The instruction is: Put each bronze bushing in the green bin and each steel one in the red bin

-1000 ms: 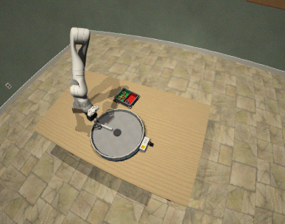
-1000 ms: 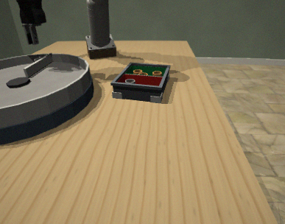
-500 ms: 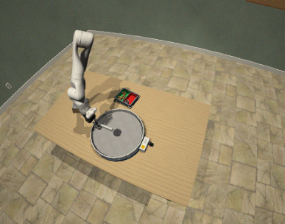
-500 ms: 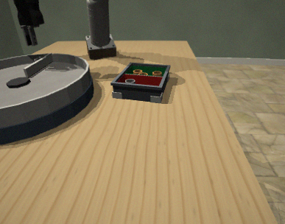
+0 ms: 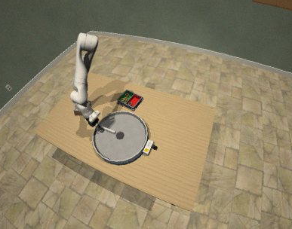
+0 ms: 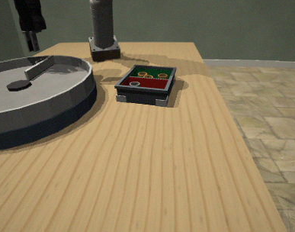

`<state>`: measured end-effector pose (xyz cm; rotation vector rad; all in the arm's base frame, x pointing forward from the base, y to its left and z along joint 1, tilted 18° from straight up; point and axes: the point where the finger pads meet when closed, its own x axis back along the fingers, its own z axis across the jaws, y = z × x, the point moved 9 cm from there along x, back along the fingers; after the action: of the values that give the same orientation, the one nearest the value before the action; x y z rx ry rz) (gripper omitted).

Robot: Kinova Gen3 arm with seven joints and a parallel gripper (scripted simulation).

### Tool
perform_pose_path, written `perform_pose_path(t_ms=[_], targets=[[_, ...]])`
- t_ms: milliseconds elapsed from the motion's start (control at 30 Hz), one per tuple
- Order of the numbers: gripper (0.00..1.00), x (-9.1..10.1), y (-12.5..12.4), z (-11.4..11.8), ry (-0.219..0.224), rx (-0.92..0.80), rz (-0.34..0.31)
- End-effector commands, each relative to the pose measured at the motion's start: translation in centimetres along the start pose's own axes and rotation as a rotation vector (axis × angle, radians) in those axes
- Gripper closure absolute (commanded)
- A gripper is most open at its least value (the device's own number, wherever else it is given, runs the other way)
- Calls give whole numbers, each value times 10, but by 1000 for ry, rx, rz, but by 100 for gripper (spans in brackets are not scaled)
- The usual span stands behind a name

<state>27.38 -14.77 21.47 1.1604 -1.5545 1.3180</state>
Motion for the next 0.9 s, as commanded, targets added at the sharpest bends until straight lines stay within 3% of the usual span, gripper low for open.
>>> perform_pose_path(t_ms=[0,433,867], targets=[[60,-7,3,2,1,-7,-9],[60,-31,3,2,1,-7,-9],[60,-32,3,2,1,-7,-8]])
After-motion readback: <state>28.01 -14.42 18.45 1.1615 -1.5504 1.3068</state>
